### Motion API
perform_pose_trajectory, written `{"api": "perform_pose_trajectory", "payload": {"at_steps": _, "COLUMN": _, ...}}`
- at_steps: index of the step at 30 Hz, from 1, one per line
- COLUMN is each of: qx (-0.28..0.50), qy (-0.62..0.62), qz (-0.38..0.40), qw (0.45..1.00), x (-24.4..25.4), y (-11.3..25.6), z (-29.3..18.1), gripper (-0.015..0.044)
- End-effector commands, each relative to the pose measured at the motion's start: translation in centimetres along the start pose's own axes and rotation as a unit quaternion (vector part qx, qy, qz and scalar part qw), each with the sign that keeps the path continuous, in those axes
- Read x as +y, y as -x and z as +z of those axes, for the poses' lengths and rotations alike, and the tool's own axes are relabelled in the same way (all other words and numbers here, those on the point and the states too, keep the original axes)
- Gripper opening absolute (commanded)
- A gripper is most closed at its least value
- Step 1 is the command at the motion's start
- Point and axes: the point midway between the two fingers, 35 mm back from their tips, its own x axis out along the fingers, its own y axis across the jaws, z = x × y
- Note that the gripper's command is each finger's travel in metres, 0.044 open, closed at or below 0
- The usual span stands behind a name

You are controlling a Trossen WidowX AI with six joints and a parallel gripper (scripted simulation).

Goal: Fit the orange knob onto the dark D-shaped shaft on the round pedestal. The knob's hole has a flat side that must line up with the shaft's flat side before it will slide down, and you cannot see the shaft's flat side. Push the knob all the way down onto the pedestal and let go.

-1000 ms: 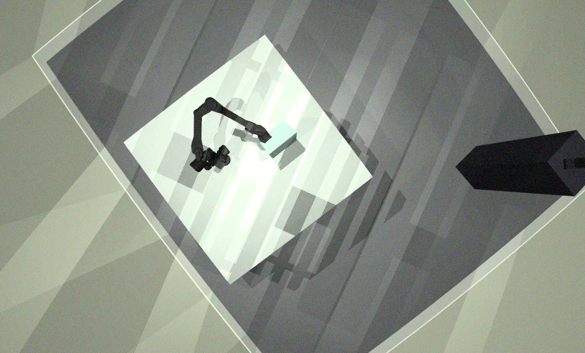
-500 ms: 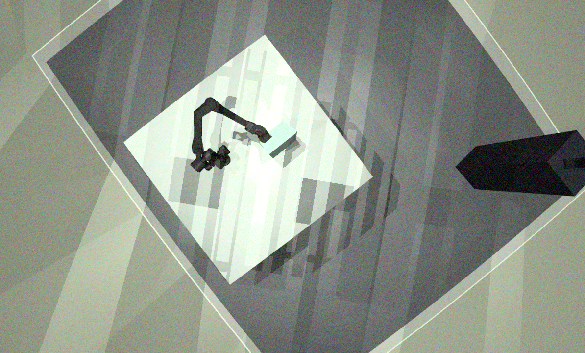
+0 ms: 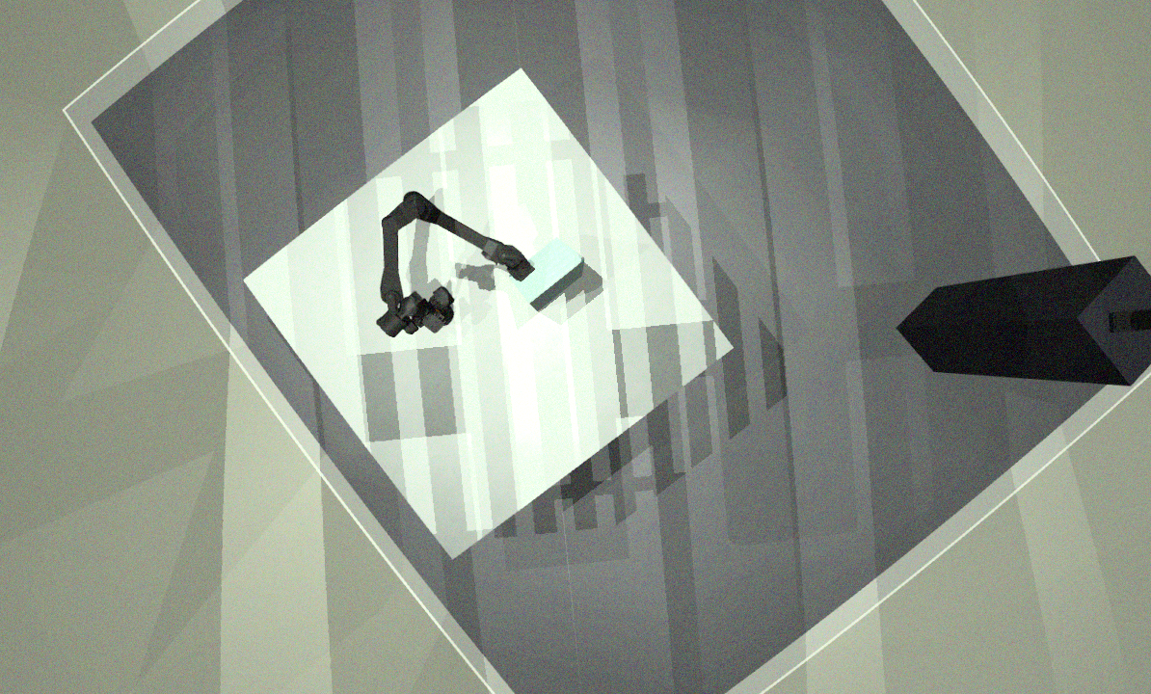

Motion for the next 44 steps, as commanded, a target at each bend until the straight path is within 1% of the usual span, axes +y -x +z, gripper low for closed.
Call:
{"api": "perform_pose_trajectory", "payload": {"at_steps": 1, "qx": 0.000, "qy": 0.002, "qz": -0.001, "qw": 1.000, "x": 0.0, "y": 0.1, "z": 0.0, "gripper": 0.0000}}
{"api": "perform_pose_trajectory", "payload": {"at_steps": 3, "qx": 0.000, "qy": 0.002, "qz": -0.001, "qw": 1.000, "x": 0.0, "y": 0.1, "z": 0.0, "gripper": 0.0000}}
{"api": "perform_pose_trajectory", "payload": {"at_steps": 20, "qx": 0.000, "qy": 0.002, "qz": -0.001, "qw": 1.000, "x": 0.0, "y": 0.1, "z": 0.0, "gripper": 0.0440}}
{"api": "perform_pose_trajectory", "payload": {"at_steps": 27, "qx": -0.001, "qy": 0.002, "qz": -0.001, "qw": 1.000, "x": -0.1, "y": 0.3, "z": 0.0, "gripper": 0.0440}}
{"api": "perform_pose_trajectory", "payload": {"at_steps": 29, "qx": -0.003, "qy": 0.002, "qz": -0.001, "qw": 1.000, "x": -0.3, "y": 2.3, "z": 0.2, "gripper": 0.0440}}
{"api": "perform_pose_trajectory", "payload": {"at_steps": 32, "qx": -0.004, "qy": 0.002, "qz": -0.001, "qw": 1.000, "x": -0.3, "y": 7.3, "z": 0.2, "gripper": 0.0440}}
{"api": "perform_pose_trajectory", "payload": {"at_steps": 34, "qx": -0.002, "qy": 0.001, "qz": 0.000, "qw": 1.000, "x": 0.0, "y": 9.4, "z": 0.1, "gripper": 0.0440}}
{"api": "perform_pose_trajectory", "payload": {"at_steps": 44, "qx": -0.002, "qy": 0.001, "qz": 0.000, "qw": 1.000, "x": -0.2, "y": 9.6, "z": 0.2, "gripper": 0.0440}}
